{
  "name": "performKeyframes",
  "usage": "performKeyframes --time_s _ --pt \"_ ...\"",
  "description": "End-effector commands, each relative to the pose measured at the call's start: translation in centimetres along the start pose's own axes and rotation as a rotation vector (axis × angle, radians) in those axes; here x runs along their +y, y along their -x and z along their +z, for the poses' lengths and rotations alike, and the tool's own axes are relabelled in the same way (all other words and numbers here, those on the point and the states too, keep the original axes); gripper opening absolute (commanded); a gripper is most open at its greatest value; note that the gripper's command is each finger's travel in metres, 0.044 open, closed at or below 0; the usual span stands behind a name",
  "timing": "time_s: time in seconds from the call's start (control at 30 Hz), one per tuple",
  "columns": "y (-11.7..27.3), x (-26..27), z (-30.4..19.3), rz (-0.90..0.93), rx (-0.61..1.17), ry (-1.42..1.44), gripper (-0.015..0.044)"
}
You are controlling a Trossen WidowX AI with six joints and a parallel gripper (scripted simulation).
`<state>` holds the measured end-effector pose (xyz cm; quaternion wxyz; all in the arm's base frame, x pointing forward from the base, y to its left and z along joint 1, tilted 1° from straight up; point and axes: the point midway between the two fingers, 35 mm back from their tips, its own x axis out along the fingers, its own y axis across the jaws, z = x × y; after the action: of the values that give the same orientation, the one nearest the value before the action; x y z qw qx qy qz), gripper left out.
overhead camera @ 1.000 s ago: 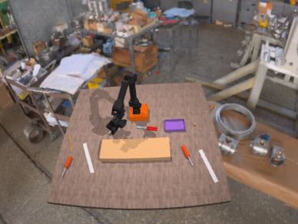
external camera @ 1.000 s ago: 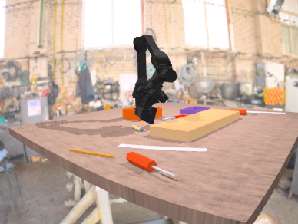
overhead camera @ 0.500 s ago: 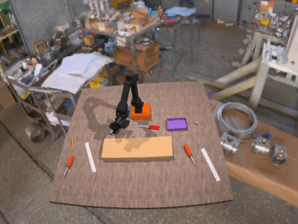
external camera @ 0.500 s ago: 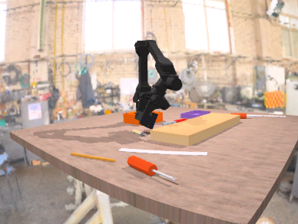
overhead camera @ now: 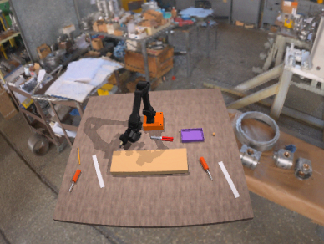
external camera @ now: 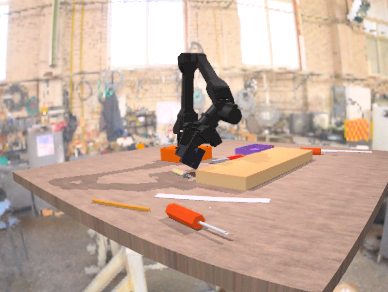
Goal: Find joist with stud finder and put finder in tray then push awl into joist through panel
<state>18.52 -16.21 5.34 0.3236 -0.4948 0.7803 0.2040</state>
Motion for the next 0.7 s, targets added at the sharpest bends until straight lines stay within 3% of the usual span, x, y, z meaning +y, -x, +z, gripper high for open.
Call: performKeyframes --time_s 0.0,0.67 --pt "0.01 0.02 -0.08 0.001 0.036 -0.003 0.0" --pt "0.0 0.03 0.25 -0.002 0.161 -0.005 0.0"
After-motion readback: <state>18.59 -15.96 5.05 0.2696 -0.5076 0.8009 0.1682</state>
